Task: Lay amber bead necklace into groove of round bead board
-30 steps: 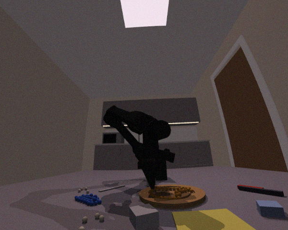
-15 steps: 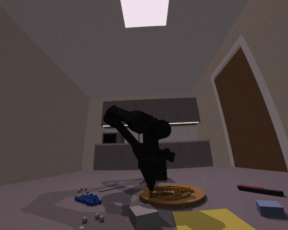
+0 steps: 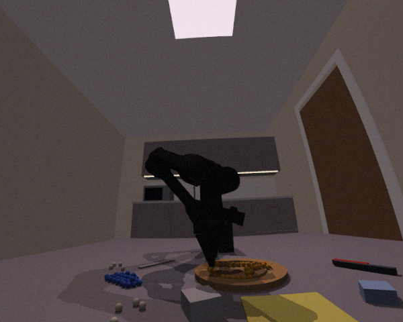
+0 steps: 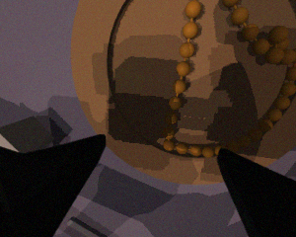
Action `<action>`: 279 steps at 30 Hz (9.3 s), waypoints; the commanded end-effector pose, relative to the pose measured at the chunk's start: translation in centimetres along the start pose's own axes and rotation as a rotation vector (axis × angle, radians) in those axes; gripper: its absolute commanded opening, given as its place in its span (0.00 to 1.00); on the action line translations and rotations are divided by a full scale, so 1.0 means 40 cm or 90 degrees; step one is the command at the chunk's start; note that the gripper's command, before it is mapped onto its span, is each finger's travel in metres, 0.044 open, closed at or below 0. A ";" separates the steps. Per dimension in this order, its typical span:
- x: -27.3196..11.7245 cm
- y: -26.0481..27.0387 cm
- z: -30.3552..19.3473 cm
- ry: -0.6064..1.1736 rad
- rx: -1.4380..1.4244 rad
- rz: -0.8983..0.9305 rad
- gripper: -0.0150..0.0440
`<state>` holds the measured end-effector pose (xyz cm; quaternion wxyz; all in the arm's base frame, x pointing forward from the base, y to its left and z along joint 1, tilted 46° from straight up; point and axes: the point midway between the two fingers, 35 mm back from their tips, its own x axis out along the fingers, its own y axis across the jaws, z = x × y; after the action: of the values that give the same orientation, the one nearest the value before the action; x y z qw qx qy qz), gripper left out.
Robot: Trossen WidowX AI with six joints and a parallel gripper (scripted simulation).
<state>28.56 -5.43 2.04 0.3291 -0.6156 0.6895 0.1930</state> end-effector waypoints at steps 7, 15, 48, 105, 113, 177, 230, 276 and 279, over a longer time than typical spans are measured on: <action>-0.001 0.000 -0.001 0.000 0.004 0.000 1.00; -0.011 -0.002 0.003 0.000 -0.003 0.000 0.91; 0.001 -0.013 0.027 -0.001 -0.048 -0.001 0.46; 0.000 -0.011 0.026 0.000 -0.050 0.000 0.25; -0.001 0.009 0.008 0.000 -0.050 0.000 0.25; -0.081 0.003 0.033 -0.001 0.153 0.000 0.60; 0.014 0.001 0.033 -0.003 0.159 0.000 0.25; -0.001 0.037 0.020 0.000 0.152 0.000 0.25; -0.001 0.037 0.020 0.000 0.152 0.000 0.25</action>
<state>27.54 -4.62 1.27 0.3979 -0.5737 0.7073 0.1111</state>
